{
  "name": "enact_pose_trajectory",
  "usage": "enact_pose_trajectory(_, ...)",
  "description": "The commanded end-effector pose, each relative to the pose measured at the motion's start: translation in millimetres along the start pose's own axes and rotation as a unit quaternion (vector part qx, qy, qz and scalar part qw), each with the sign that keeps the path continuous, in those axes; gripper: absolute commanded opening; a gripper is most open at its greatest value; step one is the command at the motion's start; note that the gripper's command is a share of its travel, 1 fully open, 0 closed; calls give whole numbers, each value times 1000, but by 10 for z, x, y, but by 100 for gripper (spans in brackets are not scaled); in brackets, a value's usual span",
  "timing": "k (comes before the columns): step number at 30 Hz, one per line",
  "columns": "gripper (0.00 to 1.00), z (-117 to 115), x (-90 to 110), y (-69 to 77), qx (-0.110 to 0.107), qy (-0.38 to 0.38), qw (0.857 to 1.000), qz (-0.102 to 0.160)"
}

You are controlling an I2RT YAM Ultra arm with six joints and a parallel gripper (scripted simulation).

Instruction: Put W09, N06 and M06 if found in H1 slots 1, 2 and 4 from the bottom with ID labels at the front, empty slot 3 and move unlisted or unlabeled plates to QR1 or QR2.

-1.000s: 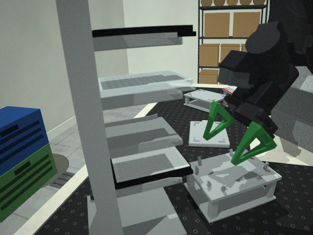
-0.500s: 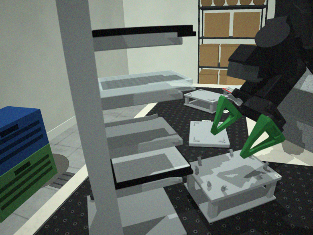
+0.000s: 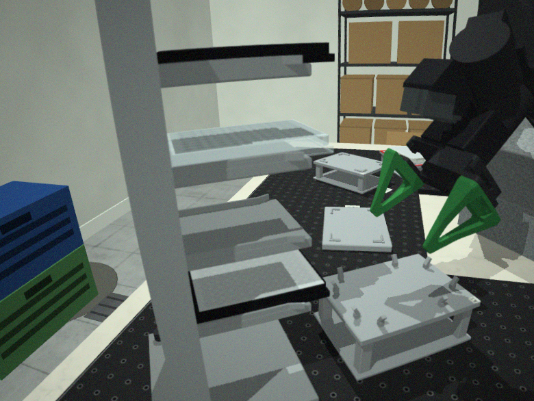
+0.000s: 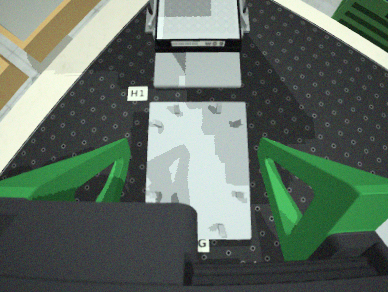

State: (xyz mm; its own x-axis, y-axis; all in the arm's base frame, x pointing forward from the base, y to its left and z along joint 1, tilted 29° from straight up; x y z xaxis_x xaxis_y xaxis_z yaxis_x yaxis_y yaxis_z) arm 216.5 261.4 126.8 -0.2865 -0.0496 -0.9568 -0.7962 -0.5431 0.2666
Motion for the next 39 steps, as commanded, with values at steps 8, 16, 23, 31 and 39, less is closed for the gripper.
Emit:
enact_pose_trajectory(8, 100, -31, 69, 233, 6, 2, 1000, 10)
enact_pose_trajectory(16, 100, -32, 74, 331, 6, 3, 1000, 10)
enact_pose_trajectory(23, 100, -33, 77, 392, 6, 3, 1000, 10)
enact_pose_trajectory(31, 100, 40, -183, 447, 1, -8, 1000, -8)
enact_pose_trajectory(39, 100, 46, -376, 646, 1, -8, 1000, -8)
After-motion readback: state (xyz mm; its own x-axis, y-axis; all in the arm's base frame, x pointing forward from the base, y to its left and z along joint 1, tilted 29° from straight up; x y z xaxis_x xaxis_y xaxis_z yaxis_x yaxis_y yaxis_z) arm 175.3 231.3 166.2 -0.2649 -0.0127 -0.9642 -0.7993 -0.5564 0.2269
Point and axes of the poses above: the point where the finger pads meet when closed, its own y axis back along the fingers, its own z axis across the jaws, x = y × z, the point moved 5 cm from there along y, back along the fingers, and after that the axes turned 3 degrees about -y, right-handed, at the moved point
